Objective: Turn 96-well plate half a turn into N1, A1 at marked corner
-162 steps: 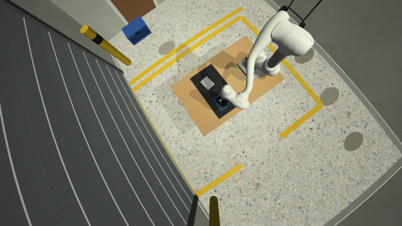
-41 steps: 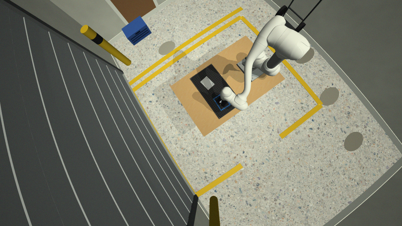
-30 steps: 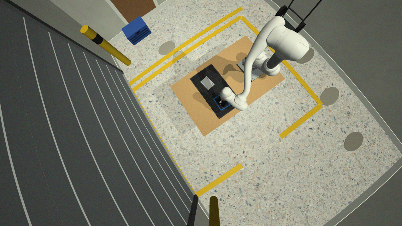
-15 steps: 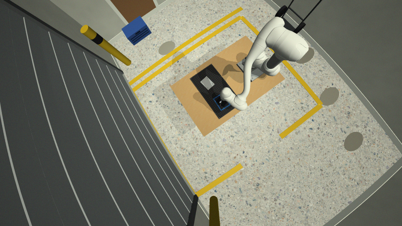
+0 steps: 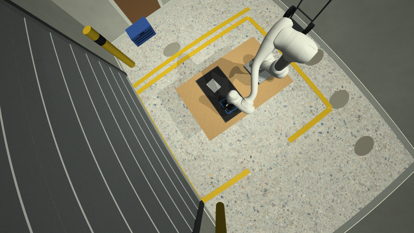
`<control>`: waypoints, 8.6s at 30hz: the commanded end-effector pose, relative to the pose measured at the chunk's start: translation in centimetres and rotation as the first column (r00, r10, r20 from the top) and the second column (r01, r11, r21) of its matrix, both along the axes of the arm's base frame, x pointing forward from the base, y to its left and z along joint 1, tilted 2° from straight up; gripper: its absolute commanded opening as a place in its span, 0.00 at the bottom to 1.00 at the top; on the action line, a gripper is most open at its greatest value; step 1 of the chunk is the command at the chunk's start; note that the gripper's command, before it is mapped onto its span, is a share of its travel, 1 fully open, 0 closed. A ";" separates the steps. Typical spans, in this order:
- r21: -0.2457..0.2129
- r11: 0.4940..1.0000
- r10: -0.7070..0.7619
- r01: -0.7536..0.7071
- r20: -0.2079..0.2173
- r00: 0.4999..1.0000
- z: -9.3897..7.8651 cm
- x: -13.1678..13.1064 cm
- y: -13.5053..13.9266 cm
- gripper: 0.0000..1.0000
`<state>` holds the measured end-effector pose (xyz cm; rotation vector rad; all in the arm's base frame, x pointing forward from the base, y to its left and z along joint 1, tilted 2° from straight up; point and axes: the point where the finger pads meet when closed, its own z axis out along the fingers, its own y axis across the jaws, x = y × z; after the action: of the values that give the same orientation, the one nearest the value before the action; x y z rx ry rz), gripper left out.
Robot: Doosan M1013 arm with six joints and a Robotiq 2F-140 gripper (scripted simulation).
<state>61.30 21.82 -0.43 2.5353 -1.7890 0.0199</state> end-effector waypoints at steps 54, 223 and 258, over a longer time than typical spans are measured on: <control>0.002 0.991 0.133 -0.133 -0.005 0.991 6.2 0.1 0.2 1.00; 0.078 -0.997 0.001 0.001 0.023 -1.000 2.0 0.0 0.1 1.00; 0.078 -0.997 0.001 0.001 0.023 -1.000 -0.1 0.0 0.0 0.00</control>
<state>61.31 21.82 -0.51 1.8035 2.5559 -0.0602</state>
